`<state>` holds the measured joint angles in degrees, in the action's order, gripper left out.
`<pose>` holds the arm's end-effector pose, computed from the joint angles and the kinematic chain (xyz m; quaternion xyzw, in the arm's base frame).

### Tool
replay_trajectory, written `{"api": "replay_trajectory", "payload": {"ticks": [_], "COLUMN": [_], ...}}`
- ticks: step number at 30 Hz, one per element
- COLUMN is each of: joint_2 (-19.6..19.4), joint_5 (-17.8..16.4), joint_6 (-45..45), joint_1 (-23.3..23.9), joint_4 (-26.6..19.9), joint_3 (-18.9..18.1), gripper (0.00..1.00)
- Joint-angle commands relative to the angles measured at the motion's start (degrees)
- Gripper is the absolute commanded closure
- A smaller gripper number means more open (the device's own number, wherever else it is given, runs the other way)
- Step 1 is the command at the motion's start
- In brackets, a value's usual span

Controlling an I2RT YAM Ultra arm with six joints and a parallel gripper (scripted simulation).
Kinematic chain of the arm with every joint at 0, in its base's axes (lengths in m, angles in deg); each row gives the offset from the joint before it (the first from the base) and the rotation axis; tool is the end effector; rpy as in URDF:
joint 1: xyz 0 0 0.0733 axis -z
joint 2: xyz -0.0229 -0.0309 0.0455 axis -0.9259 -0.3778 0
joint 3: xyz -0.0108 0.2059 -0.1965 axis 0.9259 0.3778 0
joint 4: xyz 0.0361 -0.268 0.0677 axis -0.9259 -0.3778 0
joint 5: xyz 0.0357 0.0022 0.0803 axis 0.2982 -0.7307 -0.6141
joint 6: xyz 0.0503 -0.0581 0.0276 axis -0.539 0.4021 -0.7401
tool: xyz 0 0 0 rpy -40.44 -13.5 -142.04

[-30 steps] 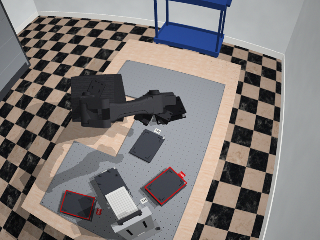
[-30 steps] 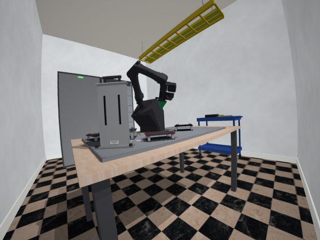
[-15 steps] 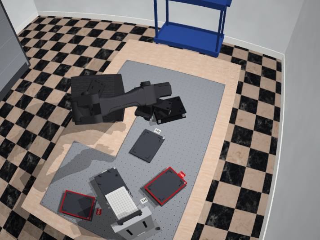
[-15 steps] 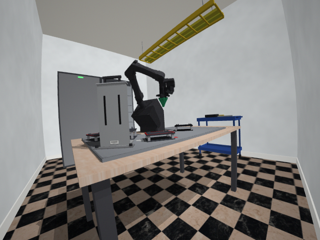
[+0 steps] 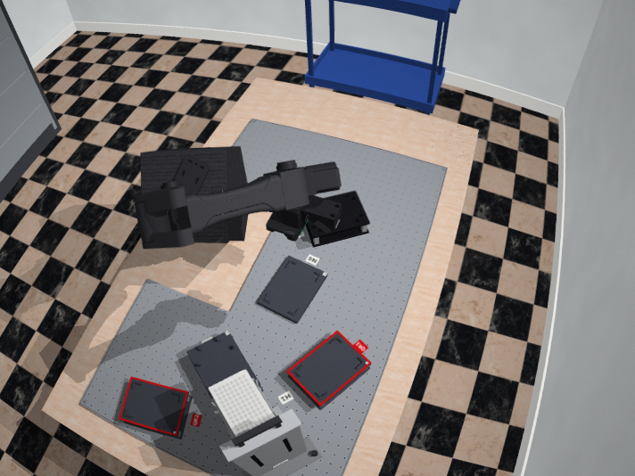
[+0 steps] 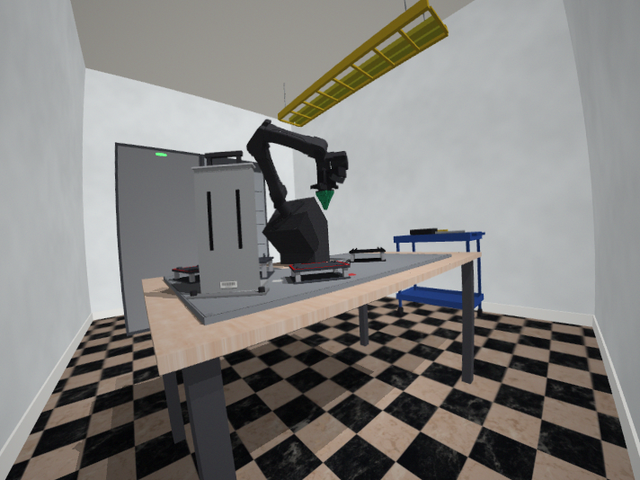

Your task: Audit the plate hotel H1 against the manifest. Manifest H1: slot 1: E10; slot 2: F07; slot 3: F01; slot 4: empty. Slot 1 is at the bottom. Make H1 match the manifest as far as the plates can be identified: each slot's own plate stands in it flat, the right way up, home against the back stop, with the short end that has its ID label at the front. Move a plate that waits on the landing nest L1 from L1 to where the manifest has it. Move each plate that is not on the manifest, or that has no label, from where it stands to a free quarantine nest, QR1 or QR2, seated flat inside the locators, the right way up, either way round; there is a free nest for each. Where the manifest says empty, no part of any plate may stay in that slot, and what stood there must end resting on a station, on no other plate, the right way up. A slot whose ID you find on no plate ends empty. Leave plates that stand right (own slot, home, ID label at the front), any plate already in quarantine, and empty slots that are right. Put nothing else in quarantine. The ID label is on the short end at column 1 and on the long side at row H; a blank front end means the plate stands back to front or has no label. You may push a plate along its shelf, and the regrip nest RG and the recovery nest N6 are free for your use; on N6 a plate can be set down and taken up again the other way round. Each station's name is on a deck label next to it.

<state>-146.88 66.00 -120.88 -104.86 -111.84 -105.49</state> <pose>0.2642 0.1371 0.1498 -0.0572 0.9162 -0.3655 0.1538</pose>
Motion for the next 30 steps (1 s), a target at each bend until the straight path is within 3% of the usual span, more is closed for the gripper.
{"api": "replay_trajectory", "payload": {"ticks": [1, 16, 30], "joint_2": [2.8, 9.8, 24.8], "joint_5": [0.8, 1.6, 8.4], "joint_6": [1.9, 9.8, 15.1], "joint_1": [-0.7, 5.8, 8.9], "joint_4": [-1.1, -2.0, 10.2], "joint_3": [1.3, 1.1, 12.3], "gripper": [1.00, 1.00, 1.00]}}
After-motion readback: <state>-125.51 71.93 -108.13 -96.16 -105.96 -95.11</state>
